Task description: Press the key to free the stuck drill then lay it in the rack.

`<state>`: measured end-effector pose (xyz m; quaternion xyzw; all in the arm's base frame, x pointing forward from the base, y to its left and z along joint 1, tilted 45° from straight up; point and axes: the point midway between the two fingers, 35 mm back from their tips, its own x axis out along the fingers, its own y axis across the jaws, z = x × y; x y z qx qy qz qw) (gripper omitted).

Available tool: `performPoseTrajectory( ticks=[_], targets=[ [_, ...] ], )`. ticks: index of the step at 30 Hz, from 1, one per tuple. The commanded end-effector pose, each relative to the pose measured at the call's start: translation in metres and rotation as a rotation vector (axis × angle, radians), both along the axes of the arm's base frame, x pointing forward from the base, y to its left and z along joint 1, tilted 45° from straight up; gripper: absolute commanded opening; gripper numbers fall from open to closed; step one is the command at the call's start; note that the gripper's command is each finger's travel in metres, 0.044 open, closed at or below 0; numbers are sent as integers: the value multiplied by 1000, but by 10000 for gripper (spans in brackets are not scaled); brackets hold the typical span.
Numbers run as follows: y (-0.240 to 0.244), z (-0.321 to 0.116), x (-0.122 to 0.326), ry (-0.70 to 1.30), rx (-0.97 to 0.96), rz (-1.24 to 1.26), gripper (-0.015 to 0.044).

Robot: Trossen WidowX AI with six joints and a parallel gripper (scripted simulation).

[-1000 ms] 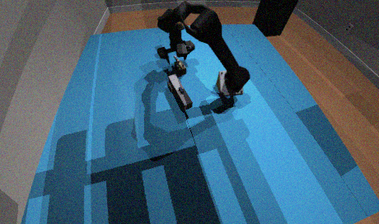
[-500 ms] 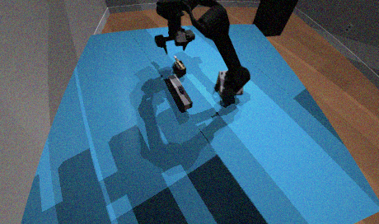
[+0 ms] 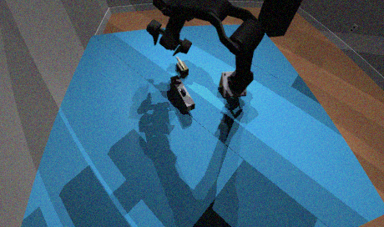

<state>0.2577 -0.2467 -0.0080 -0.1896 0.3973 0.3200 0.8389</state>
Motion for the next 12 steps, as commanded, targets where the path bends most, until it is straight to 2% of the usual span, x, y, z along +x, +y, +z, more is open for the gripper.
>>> performPoseTrajectory(
  ticks=[1,12],
  targets=[
    [17,66,21,-68,186,-467,440],
    [56,135,27,-168,563,-819,440]
  ],
)
